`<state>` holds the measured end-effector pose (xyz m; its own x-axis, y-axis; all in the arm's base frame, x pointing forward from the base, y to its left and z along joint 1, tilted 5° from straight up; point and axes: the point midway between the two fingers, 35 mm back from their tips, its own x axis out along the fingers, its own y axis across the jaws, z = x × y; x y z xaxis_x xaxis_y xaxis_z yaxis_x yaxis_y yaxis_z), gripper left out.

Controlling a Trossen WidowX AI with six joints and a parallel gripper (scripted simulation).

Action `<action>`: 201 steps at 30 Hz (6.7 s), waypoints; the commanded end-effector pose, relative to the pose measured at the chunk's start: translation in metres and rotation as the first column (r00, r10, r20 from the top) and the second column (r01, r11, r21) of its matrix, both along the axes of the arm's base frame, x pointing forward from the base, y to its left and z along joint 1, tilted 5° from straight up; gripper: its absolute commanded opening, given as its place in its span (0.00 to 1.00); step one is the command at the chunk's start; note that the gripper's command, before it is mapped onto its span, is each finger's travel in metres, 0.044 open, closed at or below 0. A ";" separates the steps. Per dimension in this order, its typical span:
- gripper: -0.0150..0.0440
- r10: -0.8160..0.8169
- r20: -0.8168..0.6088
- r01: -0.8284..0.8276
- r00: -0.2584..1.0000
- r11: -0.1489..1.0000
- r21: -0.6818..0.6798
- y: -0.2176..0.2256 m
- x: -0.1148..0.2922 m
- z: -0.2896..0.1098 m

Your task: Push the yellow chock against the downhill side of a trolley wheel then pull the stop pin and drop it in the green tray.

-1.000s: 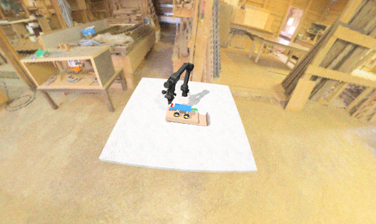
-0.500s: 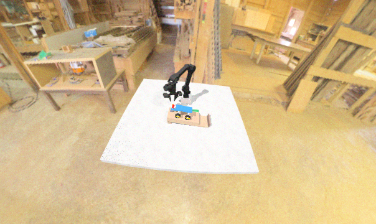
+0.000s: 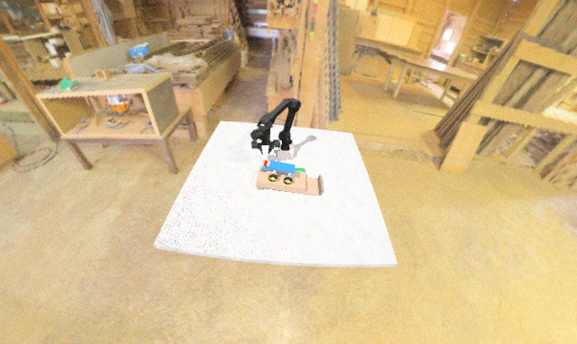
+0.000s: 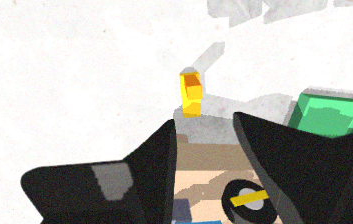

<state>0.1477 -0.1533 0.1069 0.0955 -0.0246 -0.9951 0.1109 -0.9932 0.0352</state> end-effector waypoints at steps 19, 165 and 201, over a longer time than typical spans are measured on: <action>0.58 -0.009 -0.006 0.009 1.000 1.000 0.001 -0.001 0.003 -0.045; 0.25 0.864 -0.070 -0.866 0.499 0.495 -0.064 0.001 -0.006 0.055; 0.25 0.778 -0.167 -0.786 -0.605 -0.618 -0.030 0.001 -0.006 0.055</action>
